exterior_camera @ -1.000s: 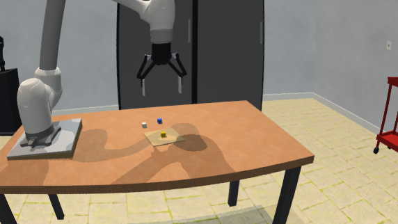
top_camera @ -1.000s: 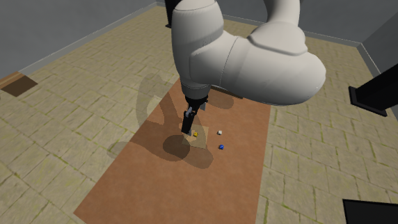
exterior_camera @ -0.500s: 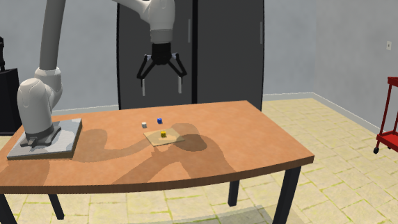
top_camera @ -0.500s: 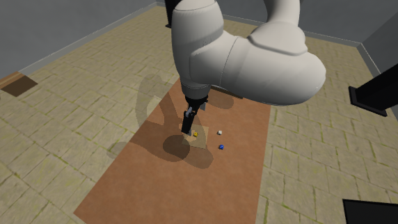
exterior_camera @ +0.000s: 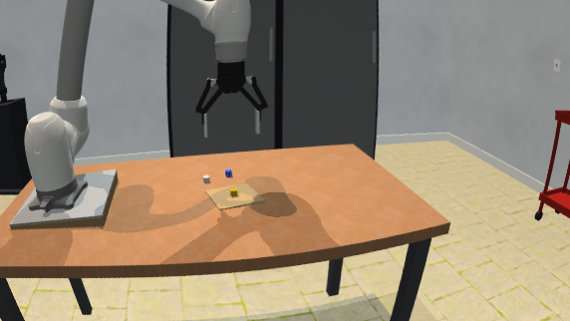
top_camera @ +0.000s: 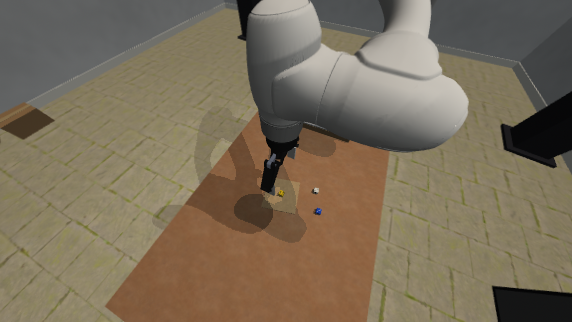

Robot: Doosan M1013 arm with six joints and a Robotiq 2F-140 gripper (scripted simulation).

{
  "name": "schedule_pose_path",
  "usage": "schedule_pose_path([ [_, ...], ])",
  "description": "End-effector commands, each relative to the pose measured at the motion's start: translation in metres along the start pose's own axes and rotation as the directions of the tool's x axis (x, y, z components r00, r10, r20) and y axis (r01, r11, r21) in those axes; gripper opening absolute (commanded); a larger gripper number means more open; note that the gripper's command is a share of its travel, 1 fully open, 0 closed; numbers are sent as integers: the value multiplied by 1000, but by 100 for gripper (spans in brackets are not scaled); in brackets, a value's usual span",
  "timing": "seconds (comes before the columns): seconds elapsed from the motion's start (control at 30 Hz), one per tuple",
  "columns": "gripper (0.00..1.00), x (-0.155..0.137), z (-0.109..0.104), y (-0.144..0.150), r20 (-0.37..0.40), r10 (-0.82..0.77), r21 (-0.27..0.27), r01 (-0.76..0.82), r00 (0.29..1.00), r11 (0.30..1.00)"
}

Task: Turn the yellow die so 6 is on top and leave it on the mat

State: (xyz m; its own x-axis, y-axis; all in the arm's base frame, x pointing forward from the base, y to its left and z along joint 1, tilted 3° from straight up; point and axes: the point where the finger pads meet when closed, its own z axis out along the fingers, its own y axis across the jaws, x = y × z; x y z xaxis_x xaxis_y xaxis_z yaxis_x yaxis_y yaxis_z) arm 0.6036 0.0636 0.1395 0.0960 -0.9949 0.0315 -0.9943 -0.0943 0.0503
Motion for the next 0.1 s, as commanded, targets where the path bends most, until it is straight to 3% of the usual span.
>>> schedule_pose_path([
  [0.0, 100, 0, 0, 0, 0, 0, 0, 0, 1000, 1000],
  [0.07, 100, 0, 0, 0, 0, 0, 0, 0, 1000, 1000],
])
